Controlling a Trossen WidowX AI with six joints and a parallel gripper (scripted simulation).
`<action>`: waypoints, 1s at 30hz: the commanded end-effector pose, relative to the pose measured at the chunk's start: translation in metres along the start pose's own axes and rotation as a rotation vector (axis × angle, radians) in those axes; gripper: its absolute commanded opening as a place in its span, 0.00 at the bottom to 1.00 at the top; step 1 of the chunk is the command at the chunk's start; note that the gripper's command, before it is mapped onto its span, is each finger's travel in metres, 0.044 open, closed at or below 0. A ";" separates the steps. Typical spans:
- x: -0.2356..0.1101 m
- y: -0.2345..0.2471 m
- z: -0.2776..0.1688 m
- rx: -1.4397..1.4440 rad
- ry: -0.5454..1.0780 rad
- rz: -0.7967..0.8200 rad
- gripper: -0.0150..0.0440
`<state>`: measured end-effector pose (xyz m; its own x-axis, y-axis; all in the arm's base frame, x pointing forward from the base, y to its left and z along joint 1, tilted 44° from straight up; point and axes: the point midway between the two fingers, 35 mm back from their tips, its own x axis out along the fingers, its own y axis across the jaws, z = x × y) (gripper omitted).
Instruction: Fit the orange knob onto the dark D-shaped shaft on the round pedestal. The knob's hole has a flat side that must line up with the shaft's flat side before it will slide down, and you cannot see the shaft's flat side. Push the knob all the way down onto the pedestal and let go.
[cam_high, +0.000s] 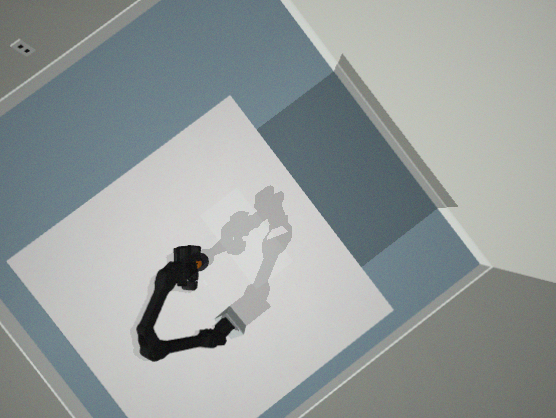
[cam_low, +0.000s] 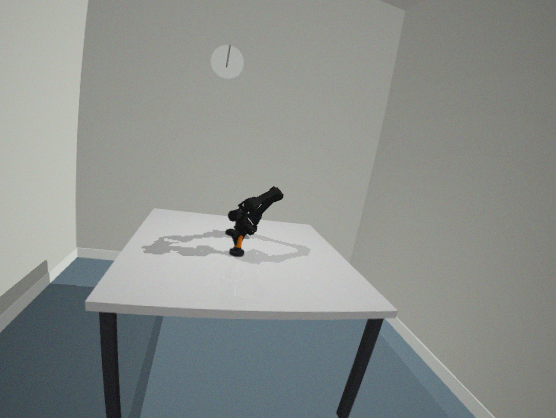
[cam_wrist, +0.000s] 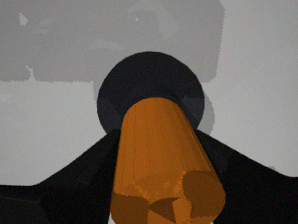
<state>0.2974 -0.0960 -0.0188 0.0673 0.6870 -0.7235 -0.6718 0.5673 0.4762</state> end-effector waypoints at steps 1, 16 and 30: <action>0.004 0.000 0.000 0.006 -0.005 0.001 0.25; 0.005 0.000 0.000 -0.001 0.000 -0.001 0.34; 0.005 0.000 0.000 -0.001 0.000 -0.001 0.97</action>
<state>0.2974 -0.0929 -0.0228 0.0681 0.6868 -0.7236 -0.6720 0.5676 0.4755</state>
